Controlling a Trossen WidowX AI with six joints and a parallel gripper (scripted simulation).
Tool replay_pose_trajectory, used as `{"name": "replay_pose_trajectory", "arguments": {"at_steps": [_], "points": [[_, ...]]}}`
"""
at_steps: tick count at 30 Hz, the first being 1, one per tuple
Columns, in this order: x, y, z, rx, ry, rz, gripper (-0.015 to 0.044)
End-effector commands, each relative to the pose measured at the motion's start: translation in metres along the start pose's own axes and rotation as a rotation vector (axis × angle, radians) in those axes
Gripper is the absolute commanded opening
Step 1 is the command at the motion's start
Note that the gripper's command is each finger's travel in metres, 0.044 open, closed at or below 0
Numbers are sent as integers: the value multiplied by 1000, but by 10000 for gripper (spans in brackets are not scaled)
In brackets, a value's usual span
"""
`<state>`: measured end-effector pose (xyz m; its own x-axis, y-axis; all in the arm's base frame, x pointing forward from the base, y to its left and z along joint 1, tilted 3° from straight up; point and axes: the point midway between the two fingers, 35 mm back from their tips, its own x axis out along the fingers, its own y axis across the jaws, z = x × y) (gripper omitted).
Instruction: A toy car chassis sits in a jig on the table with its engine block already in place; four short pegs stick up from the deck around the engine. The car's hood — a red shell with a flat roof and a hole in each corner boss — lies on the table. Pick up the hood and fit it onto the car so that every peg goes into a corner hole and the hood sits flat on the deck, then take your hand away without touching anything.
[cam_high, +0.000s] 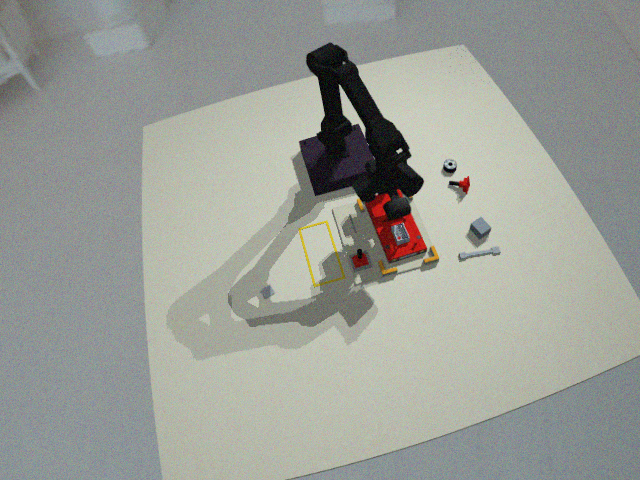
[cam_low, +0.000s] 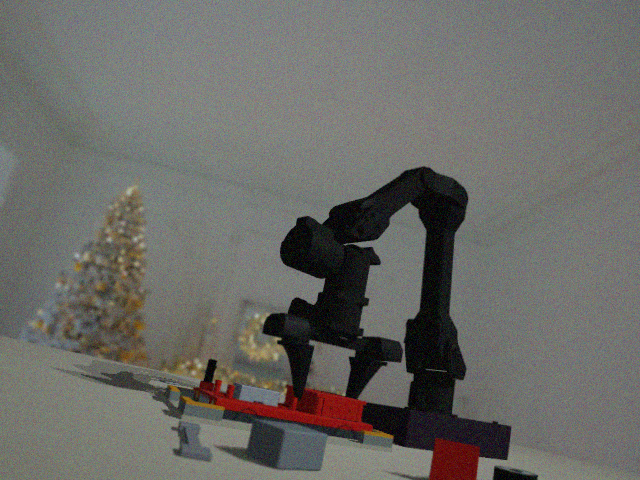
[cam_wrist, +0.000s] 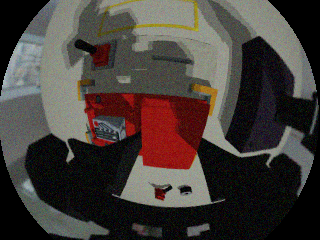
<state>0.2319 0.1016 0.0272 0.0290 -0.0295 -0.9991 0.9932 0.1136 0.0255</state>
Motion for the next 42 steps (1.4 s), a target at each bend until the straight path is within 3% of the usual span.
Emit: {"name": "replay_pose_trajectory", "arguments": {"at_steps": [1,5,21,29,42], "points": [[-6,1,0,0,2,5,91],[-15,1,0,0,2,5,0],[-64,1,-1,0,2,5,0],[-65,0,0,-10,-1,-4,0],[-70,22,-2,-379,0,-1,0]]}}
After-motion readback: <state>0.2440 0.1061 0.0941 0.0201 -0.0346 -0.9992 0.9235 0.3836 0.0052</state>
